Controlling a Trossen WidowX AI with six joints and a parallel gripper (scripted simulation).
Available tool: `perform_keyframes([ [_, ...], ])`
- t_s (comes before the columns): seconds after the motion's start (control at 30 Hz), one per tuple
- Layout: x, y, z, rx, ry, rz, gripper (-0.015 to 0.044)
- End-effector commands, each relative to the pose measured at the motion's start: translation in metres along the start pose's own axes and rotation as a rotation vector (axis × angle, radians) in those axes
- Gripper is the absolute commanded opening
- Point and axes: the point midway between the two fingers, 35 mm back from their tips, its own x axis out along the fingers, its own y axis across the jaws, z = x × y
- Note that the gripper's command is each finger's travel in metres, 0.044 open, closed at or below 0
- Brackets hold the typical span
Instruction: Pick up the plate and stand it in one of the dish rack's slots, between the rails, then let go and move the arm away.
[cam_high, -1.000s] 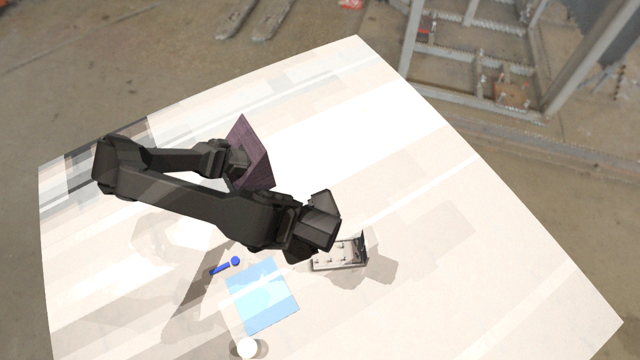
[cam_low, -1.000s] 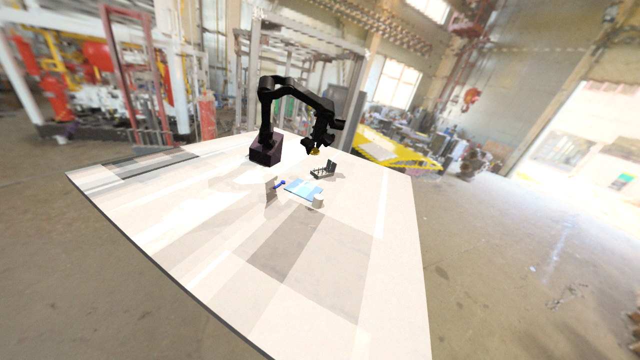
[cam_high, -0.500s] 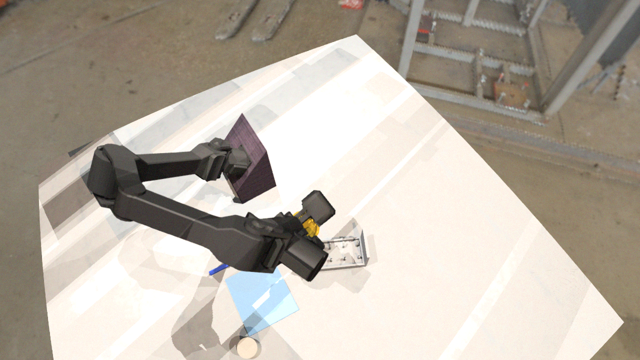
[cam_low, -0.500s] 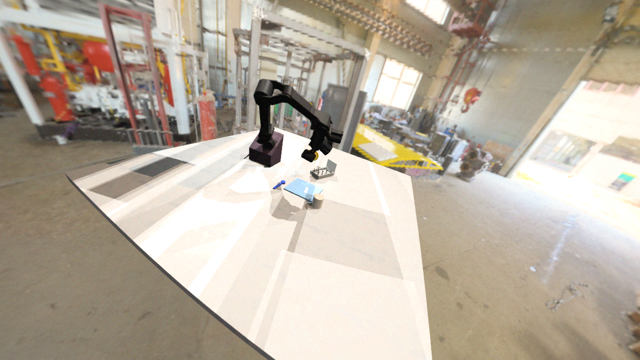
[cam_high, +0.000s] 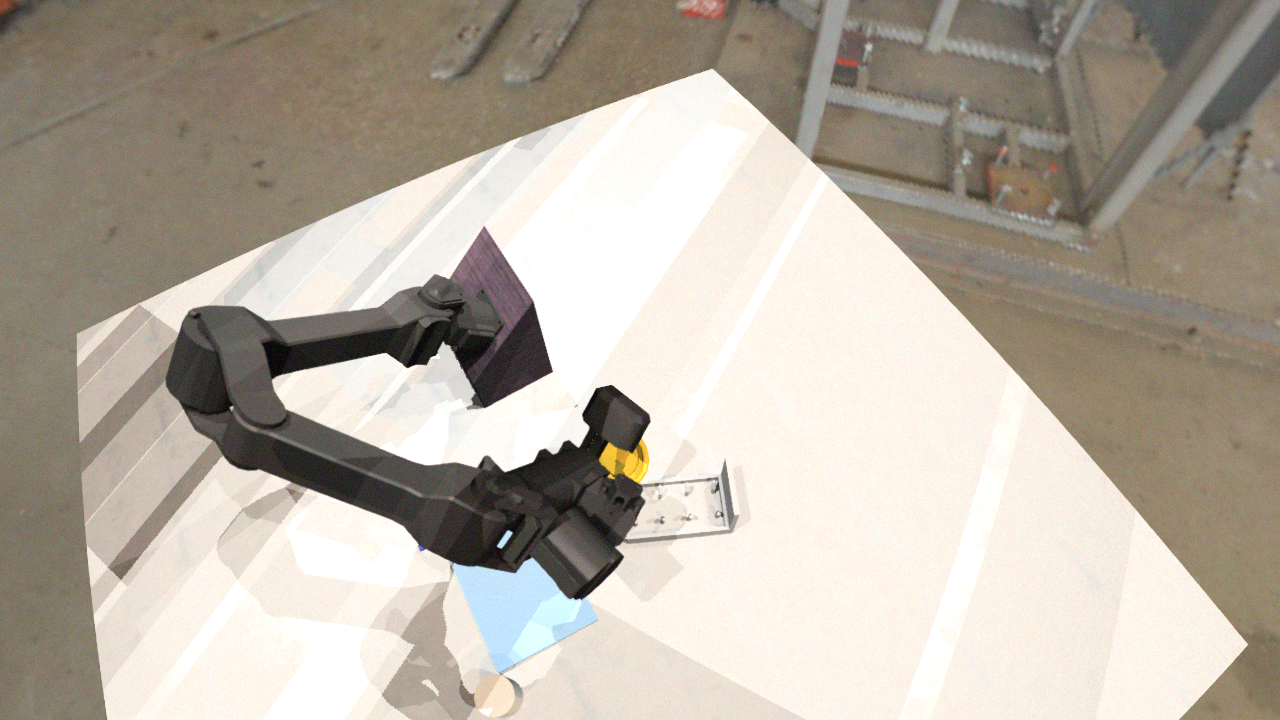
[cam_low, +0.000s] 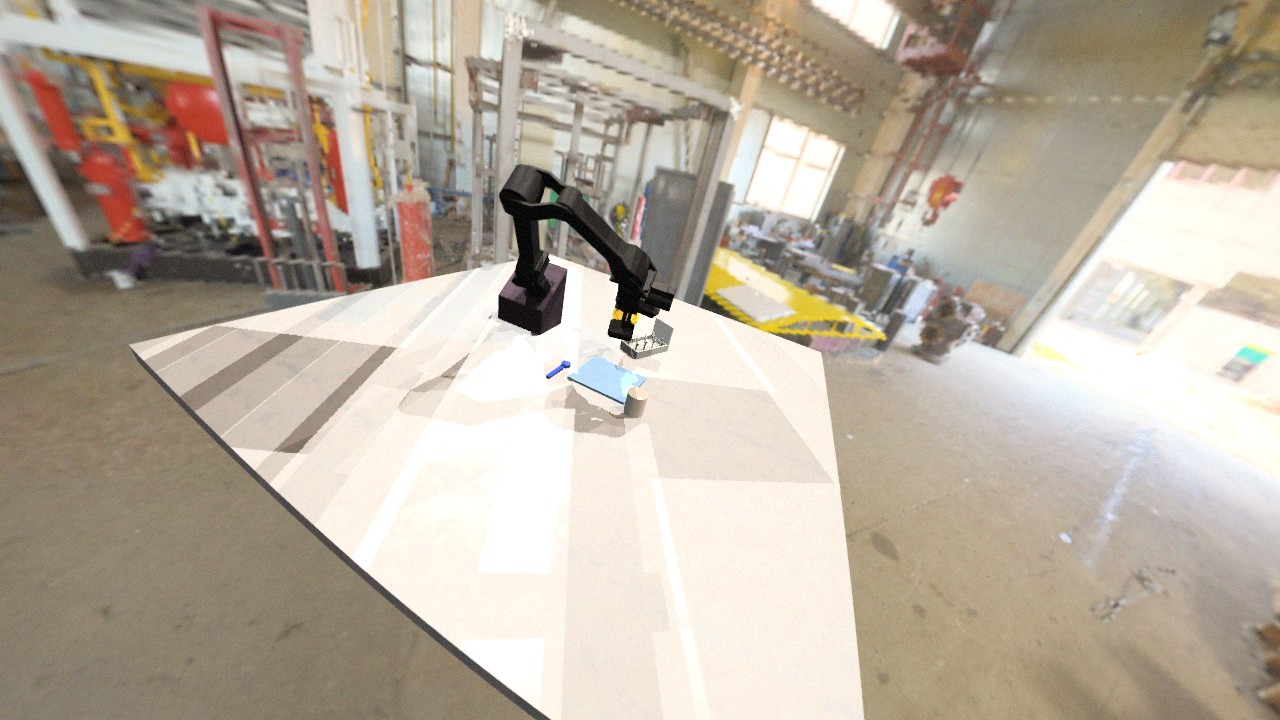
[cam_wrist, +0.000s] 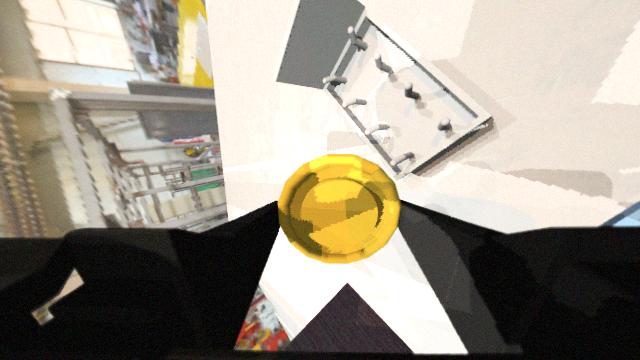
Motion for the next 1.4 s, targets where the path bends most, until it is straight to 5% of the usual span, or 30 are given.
perform_keyframes([
  [0.0,0.004,-0.002,0.001,-0.074,-0.034,0.06,0.0],
  [0.73,0.016,-0.021,0.008,-0.508,-0.373,0.253,0.0],
  [1.37,0.011,-0.041,0.008,-0.882,-0.77,0.177,0.0],
])
